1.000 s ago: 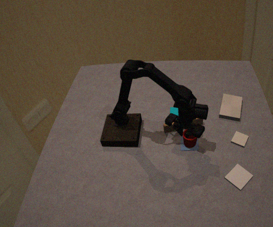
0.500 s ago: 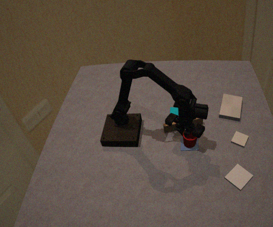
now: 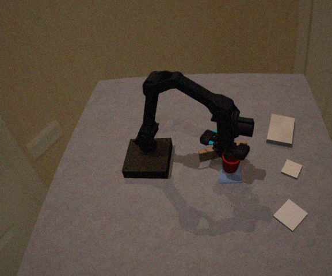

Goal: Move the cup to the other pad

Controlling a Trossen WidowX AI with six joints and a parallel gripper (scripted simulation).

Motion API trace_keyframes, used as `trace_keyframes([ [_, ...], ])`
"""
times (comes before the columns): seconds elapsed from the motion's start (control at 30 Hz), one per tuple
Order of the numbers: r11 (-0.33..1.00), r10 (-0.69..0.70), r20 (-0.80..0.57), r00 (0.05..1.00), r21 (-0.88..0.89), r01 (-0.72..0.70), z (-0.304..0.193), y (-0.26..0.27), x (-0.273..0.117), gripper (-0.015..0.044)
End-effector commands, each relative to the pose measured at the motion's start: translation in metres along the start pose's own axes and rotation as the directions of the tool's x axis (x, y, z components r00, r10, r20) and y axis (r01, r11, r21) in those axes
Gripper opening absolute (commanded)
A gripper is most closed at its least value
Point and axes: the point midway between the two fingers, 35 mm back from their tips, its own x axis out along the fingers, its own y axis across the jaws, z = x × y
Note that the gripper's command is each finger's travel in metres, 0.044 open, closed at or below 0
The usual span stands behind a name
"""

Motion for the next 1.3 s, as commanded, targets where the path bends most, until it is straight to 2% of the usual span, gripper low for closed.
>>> trace_keyframes([
  [0.0,1.000,-0.012,0.000,1.000,0.002,0.012,0.000,-0.001,-0.019,0.0000],
  [0.2,1.000,-0.012,-0.001,1.000,0.001,0.012,0.000,0.002,-0.035,0.0000],
  [1.27,1.000,-0.007,0.002,1.000,0.000,0.007,0.009,0.012,-0.033,0.0000],
])
